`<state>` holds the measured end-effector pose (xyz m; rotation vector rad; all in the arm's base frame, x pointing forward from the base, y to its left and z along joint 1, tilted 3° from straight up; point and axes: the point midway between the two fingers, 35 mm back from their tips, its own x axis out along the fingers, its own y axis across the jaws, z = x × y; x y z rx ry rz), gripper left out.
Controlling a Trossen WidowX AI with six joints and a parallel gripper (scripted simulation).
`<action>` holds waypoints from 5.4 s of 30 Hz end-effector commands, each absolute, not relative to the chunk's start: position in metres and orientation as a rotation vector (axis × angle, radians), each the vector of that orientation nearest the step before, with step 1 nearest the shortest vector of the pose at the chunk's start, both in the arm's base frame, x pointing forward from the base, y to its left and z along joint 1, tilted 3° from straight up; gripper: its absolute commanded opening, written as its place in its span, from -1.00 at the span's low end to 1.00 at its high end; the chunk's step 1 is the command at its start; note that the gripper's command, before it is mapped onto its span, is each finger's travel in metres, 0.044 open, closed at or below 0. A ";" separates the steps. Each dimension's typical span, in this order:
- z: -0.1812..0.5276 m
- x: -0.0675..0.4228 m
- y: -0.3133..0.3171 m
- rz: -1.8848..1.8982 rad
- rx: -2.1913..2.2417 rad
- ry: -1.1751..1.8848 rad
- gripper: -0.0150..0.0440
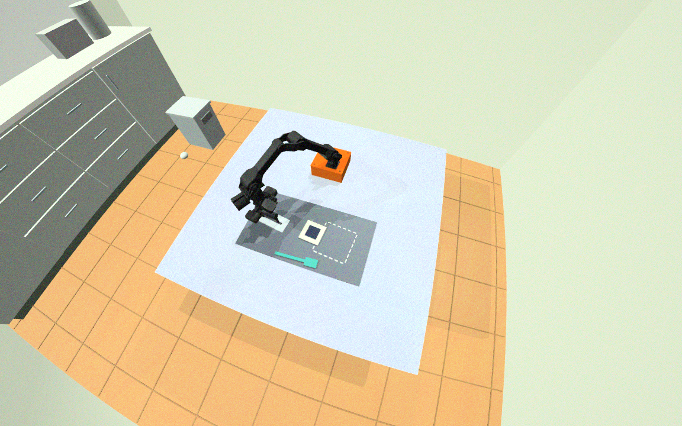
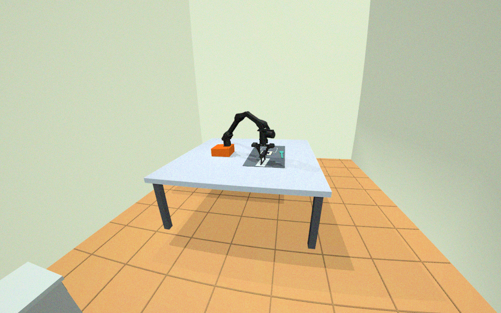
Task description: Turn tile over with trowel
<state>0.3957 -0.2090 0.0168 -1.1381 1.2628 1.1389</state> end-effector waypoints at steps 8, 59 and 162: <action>0.016 0.396 -0.209 1.144 -1.143 1.261 0.42; 0.055 0.398 -0.223 0.419 -0.586 1.298 0.53; 0.003 0.379 -0.189 -0.652 1.531 0.474 0.53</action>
